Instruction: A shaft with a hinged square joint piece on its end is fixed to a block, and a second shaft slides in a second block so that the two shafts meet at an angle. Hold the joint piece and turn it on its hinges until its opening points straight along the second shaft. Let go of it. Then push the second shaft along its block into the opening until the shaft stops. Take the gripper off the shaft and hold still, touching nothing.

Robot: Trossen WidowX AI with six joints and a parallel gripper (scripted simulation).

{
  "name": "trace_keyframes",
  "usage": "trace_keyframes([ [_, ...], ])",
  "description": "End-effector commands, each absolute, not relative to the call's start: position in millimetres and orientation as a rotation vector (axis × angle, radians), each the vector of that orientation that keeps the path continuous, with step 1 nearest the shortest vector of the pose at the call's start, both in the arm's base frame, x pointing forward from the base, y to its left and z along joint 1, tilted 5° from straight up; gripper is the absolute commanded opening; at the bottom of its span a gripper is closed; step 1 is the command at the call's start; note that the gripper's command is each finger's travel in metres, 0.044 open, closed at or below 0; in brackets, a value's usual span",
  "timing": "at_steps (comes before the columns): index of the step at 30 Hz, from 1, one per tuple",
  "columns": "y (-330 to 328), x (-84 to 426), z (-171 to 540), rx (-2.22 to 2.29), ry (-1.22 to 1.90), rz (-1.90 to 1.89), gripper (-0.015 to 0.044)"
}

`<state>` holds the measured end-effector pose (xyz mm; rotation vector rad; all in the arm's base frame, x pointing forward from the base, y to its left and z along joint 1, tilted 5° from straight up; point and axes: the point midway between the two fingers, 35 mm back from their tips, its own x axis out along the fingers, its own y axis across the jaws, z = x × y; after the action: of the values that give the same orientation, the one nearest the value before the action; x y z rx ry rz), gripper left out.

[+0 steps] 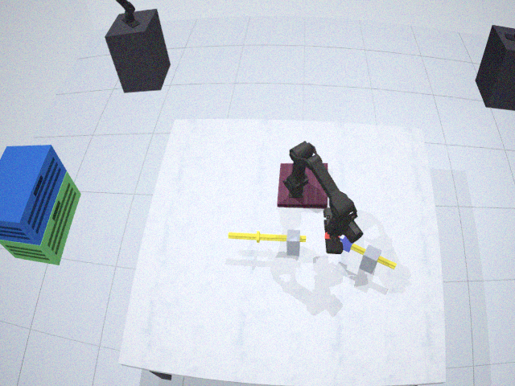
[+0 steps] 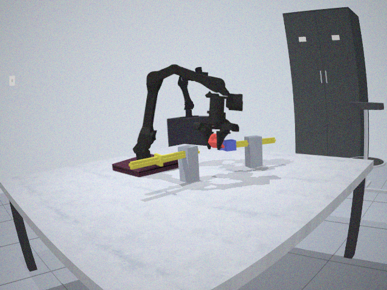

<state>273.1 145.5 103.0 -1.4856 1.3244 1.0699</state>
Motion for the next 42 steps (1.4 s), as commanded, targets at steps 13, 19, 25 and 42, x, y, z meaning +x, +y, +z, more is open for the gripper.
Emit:
trace_keyframes([
  [13, 138.5, 273.5, 93.8, -1.29, 1.169, 1.182, 0.0],
  [19, 136.3, 273.3, 89.0, -1.2, 1.097, 1.227, 0.0],
  [25, 134.9, 273.2, 85.0, -1.129, 1.038, 1.259, 0.0],
  [42, 135.2, 273.1, 84.3, -1.109, 1.019, 1.27, 0.0],
])
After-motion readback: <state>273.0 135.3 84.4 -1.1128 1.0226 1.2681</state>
